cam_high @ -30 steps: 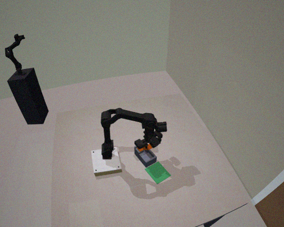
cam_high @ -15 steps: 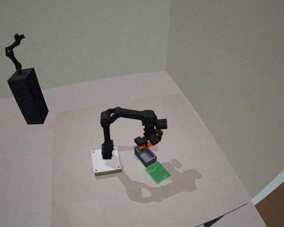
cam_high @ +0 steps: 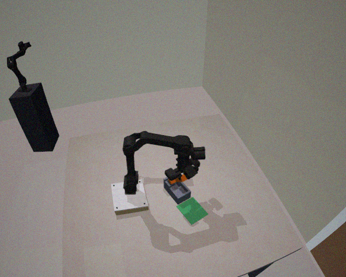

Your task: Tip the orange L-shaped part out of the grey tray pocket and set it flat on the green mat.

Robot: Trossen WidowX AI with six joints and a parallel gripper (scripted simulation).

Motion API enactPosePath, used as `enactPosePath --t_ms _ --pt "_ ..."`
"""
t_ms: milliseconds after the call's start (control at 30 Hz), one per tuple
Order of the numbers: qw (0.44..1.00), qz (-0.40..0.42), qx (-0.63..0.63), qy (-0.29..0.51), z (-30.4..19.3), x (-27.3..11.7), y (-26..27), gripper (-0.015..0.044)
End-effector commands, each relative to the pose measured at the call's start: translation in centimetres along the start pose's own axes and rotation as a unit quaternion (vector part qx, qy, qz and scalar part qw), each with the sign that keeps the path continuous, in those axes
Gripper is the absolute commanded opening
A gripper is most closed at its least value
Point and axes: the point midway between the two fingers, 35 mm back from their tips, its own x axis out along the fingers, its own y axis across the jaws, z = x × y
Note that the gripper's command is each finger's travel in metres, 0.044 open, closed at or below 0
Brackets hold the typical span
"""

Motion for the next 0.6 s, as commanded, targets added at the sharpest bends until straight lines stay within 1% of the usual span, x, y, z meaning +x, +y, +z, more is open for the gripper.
enactPosePath --t_ms 0,567 --pt "1.000 0.003 -0.001 0.000 1.8 0.1 0.0 0.0000" --pt "1.000 0.002 -0.001 -0.003 9.6 0.1 -0.8 0.0000"
